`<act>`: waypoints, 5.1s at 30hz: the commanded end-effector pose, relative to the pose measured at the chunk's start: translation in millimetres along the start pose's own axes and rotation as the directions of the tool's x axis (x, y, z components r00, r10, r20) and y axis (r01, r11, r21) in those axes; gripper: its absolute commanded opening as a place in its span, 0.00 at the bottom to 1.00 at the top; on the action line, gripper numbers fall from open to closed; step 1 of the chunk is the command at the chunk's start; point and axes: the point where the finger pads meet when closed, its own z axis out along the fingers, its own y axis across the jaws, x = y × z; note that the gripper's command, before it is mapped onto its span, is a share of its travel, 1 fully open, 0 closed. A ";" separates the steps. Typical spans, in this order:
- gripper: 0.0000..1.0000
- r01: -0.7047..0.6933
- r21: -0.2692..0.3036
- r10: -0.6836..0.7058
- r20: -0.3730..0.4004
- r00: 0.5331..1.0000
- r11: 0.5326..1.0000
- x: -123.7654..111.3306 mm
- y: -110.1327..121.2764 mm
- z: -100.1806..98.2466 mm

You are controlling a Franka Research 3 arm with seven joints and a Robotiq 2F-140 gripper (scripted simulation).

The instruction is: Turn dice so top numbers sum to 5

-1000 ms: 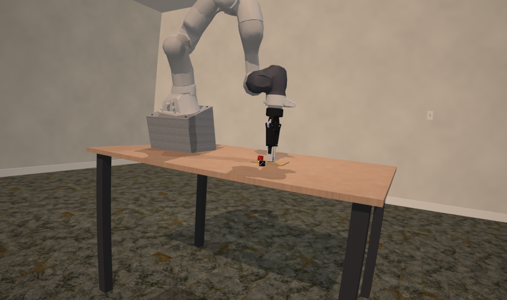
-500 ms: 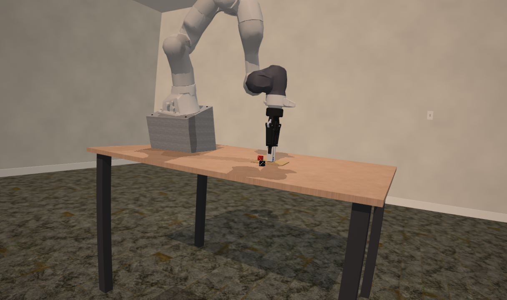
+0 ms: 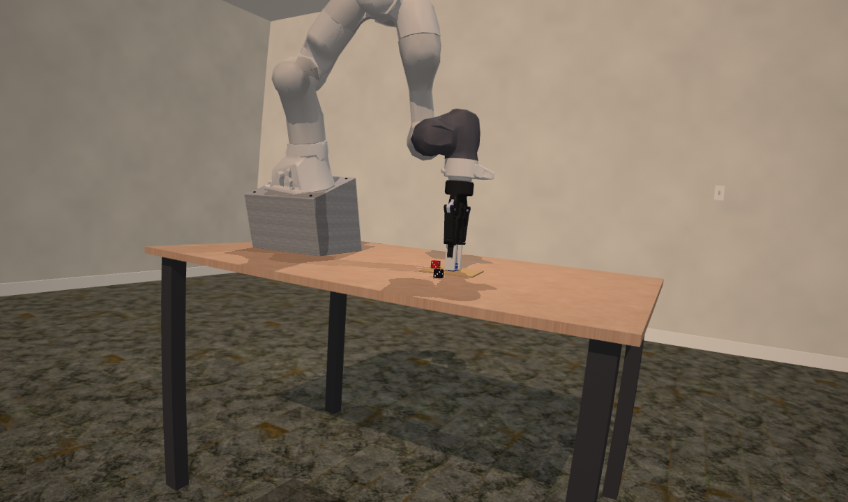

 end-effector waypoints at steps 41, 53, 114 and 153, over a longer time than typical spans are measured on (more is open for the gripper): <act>1.00 -0.008 0.000 0.008 -0.002 1.000 1.000 1.0 1.7 -89.6; 1.00 -0.008 0.000 0.008 -0.002 1.000 1.000 1.0 1.7 -89.6; 1.00 -0.935 -0.041 0.935 0.028 0.353 0.354 0.3 47.9 -70.3; 1.00 -0.884 -0.045 0.885 -0.009 -0.466 -0.465 5.8 85.4 -66.1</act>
